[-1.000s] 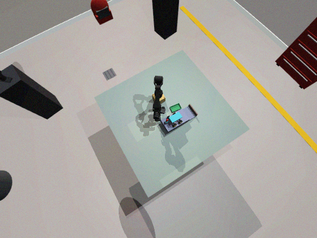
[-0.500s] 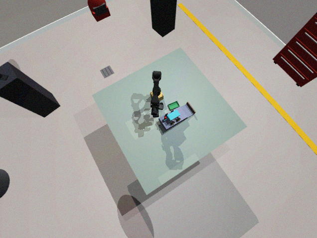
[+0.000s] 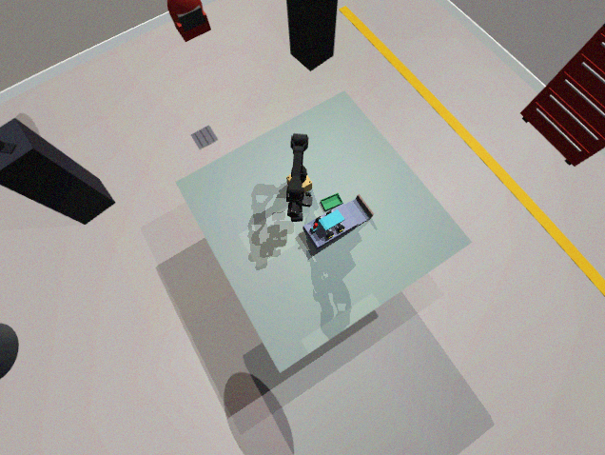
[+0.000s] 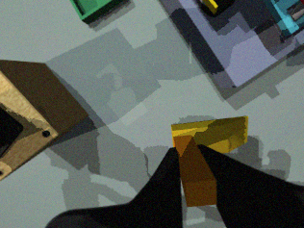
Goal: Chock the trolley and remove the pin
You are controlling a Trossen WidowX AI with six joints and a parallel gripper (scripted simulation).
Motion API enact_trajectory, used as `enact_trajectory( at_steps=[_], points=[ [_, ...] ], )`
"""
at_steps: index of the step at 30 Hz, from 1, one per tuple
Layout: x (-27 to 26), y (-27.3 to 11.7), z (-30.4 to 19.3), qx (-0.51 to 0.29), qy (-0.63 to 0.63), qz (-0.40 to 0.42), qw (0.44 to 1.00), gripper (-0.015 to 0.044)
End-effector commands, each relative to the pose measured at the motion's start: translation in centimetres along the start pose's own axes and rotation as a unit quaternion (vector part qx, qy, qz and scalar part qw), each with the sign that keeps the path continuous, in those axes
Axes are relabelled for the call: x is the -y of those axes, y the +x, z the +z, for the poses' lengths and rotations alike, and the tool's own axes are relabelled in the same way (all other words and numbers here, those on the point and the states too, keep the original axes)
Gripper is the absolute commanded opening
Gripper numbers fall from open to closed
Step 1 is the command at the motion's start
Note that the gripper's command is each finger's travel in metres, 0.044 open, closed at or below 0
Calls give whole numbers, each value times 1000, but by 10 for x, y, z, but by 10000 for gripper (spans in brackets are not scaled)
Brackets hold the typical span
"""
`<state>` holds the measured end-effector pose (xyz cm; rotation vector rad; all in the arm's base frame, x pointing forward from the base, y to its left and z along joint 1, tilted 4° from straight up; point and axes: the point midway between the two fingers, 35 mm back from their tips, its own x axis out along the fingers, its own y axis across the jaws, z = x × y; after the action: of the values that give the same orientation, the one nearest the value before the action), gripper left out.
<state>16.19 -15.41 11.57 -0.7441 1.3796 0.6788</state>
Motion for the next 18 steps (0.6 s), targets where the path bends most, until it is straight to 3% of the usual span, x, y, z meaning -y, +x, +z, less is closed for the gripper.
enact_trajectory(
  at_steps=[1, 9, 18],
  points=[
    [0, -14, -2, -3, -1, -1, 1000, 0],
    [0, -19, -3, -3, 2, -1, 1000, 0],
    [0, -19, -3, -2, 140, -2, 990, 0]
  ],
)
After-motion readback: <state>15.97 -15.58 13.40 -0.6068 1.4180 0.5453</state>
